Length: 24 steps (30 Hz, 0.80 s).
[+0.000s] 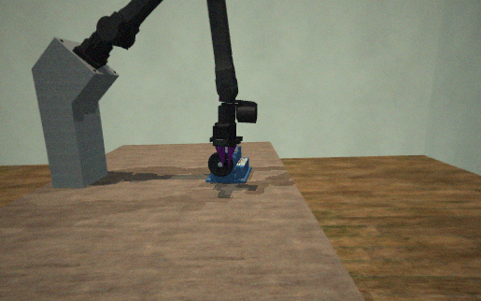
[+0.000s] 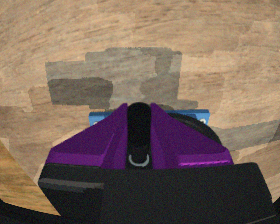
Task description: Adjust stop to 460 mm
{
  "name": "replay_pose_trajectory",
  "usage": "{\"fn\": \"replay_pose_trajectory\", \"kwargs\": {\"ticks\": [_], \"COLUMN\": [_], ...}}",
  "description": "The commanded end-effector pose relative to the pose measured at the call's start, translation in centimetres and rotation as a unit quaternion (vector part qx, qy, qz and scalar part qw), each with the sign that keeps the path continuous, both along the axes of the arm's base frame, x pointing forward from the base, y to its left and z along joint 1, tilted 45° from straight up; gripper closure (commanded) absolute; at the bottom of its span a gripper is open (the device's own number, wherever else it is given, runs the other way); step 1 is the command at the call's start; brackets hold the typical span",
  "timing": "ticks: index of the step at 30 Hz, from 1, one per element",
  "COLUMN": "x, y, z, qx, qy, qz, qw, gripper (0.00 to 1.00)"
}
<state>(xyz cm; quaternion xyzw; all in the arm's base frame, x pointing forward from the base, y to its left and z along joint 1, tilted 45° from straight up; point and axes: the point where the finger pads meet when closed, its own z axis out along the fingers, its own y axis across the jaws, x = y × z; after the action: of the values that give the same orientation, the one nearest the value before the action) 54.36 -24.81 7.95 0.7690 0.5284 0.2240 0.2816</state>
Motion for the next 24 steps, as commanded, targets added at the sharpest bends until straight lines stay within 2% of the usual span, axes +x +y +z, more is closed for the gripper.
{"fn": "replay_pose_trajectory", "kwargs": {"ticks": [1,2,7,9,16,24], "x": [-0.1,0.9,0.7,-0.5,-3.8,-4.6], "y": [-0.8,-0.7,-0.8,-0.4,0.6,0.9], "z": [4.1,5.6,5.7,4.4,2.8,2.1], "qx": [-0.012,-0.019,-0.021,-0.017,-0.018,-0.014], "qy": [-0.029,-0.047,-0.050,-0.040,-0.038,-0.030], "qz": [-0.005,-0.002,-0.003,-0.004,-0.005,-0.005], "qw": [0.999,0.999,0.999,0.999,0.999,0.999], "gripper": [0.94,0.94,0.94,0.94,0.94,0.94]}}
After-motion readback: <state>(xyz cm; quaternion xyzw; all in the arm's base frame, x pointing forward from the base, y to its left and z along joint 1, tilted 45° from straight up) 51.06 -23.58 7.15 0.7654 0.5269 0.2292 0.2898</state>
